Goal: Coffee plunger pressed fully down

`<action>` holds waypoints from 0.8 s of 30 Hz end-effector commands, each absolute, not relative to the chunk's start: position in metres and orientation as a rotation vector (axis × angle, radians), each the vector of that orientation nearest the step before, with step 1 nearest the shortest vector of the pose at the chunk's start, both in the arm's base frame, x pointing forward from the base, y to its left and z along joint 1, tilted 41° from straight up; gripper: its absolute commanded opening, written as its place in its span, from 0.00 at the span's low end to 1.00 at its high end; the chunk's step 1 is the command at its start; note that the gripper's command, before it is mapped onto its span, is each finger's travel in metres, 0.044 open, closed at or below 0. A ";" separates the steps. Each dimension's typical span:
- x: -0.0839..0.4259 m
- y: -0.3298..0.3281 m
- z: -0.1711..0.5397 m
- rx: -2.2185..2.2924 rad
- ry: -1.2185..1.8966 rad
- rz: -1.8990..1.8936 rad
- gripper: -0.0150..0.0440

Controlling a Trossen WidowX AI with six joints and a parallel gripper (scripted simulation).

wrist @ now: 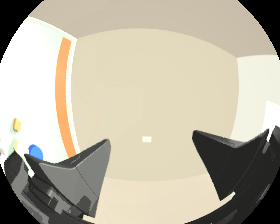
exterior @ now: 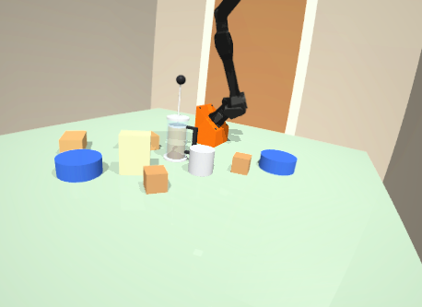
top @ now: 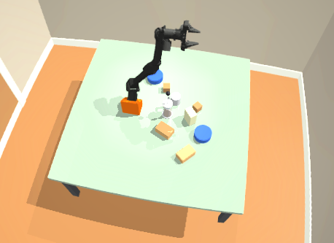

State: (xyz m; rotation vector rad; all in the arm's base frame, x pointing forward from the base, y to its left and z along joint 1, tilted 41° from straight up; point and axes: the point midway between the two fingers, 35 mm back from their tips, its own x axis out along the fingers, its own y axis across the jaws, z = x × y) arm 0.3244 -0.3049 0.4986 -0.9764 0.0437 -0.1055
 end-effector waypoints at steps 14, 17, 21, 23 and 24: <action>0.245 -0.298 0.578 -1.370 0.020 -0.412 1.00; 0.228 -0.297 0.590 -1.448 0.035 -0.477 1.00; 0.207 -0.287 0.606 -1.563 0.045 -0.551 1.00; 0.191 -0.283 0.617 -1.615 0.060 -0.609 1.00; 0.183 -0.282 0.621 -1.642 0.073 -0.644 1.00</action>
